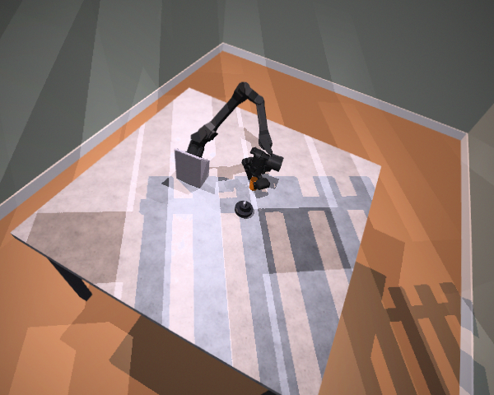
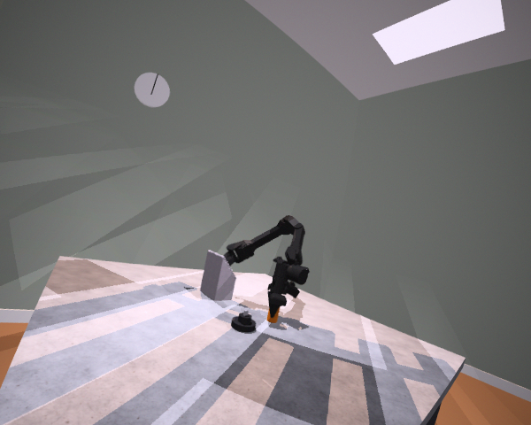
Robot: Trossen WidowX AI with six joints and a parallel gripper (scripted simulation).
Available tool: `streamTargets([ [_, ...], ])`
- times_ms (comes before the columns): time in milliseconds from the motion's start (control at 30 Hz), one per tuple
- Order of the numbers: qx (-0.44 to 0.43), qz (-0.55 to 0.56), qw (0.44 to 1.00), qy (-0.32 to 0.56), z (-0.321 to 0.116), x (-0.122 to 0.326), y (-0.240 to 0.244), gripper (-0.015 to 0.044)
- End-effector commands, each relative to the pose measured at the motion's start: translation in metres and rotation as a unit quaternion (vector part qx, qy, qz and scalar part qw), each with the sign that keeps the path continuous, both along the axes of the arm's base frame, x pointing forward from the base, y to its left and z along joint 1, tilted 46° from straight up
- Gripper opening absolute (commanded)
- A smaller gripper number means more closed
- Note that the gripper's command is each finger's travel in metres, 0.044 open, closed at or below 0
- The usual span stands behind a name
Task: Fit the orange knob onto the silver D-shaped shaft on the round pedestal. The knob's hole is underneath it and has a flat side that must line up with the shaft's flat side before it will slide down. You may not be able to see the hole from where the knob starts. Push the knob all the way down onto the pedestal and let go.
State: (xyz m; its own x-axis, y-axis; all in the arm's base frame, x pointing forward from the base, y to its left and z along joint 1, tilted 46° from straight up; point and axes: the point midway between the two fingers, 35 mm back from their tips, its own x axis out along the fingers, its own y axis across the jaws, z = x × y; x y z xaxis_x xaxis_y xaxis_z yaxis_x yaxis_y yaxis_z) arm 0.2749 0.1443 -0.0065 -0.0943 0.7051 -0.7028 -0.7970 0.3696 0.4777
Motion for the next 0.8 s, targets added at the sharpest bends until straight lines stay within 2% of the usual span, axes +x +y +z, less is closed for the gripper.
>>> streamTargets([
  [0, 0.002, -0.008, 1.0, -0.013, 0.039, 0.01, -0.039, 0.0398],
  [67, 0.003, -0.009, 1.0, -0.013, 0.047, 0.009, -0.046, 0.044],
  [767, 0.003, -0.009, 1.0, -0.013, 0.029, 0.009, -0.028, 0.044],
])
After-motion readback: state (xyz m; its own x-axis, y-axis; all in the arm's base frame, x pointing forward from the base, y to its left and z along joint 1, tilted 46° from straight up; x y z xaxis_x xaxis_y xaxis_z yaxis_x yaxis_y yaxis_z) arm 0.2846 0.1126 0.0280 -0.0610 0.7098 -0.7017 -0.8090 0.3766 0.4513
